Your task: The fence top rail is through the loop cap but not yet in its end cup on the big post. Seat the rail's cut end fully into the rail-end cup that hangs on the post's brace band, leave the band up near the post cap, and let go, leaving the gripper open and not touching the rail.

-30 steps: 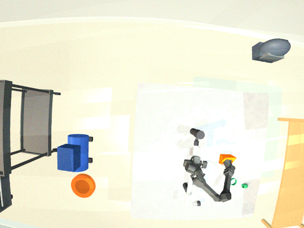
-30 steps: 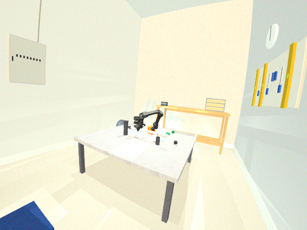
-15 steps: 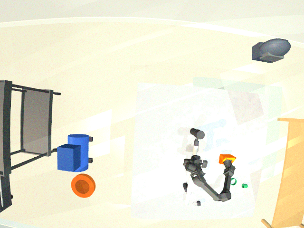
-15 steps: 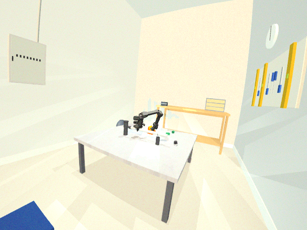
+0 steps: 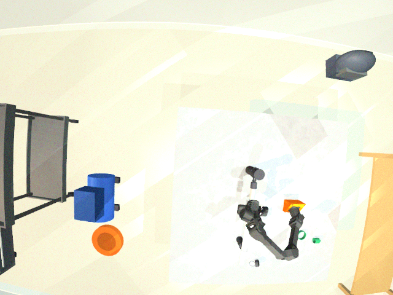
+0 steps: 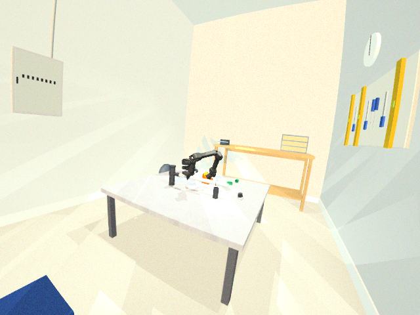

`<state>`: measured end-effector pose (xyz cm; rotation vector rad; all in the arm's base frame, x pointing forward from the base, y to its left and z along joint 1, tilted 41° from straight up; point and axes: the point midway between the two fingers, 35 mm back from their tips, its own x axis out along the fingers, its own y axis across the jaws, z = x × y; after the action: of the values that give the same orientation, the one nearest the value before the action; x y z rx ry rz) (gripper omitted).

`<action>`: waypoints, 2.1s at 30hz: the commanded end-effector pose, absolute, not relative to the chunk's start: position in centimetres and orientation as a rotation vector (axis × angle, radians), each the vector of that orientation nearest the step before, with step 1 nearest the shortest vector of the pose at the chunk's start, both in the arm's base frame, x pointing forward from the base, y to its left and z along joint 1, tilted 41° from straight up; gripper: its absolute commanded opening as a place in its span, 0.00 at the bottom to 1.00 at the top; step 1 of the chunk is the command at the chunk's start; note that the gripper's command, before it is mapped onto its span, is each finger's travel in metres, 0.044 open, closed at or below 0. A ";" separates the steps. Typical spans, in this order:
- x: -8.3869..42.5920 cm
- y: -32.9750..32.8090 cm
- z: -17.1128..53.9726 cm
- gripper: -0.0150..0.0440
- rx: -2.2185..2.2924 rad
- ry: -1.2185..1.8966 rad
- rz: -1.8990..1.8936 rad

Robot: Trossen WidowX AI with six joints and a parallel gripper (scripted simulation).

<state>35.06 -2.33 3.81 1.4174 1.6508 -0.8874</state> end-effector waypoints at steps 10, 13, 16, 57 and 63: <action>35.3 -3.3 3.6 0.25 1.420 1.631 -0.896; 35.1 -2.6 3.5 0.25 1.417 1.651 -0.888; 35.1 -2.6 3.5 0.25 1.417 1.651 -0.888; 35.1 -4.5 13.0 1.00 1.413 1.647 -0.883; 35.1 -4.5 13.0 1.00 1.413 1.647 -0.883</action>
<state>35.21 -4.48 13.03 1.4216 1.6442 -0.8806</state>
